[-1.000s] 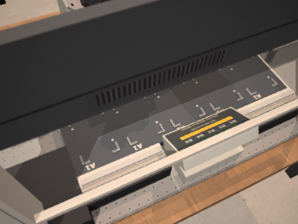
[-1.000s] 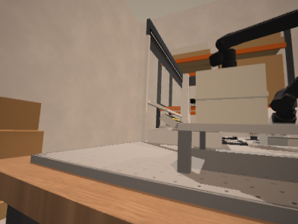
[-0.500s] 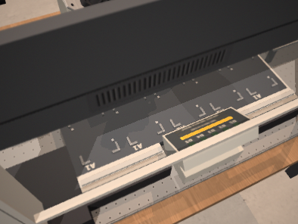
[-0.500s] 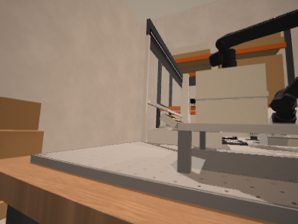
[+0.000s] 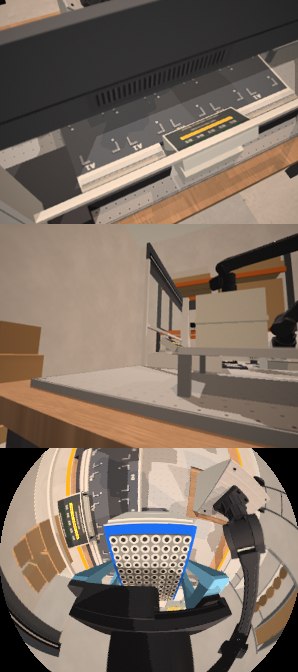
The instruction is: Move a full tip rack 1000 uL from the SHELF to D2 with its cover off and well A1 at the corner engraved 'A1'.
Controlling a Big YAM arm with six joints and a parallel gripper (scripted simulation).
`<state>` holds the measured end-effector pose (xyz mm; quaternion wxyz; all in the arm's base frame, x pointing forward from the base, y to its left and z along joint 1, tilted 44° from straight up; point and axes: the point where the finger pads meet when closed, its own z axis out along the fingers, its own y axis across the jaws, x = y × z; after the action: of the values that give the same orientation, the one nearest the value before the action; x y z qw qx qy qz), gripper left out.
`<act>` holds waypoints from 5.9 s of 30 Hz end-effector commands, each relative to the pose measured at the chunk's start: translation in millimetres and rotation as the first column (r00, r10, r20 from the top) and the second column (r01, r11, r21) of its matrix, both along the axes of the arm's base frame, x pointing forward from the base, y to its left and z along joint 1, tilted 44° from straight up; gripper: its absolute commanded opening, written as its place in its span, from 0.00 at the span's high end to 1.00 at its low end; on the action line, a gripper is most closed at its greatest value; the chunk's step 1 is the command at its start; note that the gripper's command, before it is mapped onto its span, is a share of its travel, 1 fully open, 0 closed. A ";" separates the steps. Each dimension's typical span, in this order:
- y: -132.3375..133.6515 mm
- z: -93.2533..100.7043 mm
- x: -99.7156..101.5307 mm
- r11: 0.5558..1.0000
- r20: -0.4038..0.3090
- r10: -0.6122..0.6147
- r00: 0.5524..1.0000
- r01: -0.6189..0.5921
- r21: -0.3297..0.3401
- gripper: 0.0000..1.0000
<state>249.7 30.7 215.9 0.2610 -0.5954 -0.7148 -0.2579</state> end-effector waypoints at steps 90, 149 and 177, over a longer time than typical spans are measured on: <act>-7.0 10.5 3.9 0.998 0.094 0.060 0.994 -0.059 -0.013 1.00; -7.1 10.8 4.1 0.843 0.515 0.508 0.691 -0.522 -0.130 1.00; -7.0 10.9 4.2 0.749 0.610 0.603 0.515 -0.629 -0.210 1.00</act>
<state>245.2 29.8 214.9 0.1157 -0.2130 -0.9063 -0.3462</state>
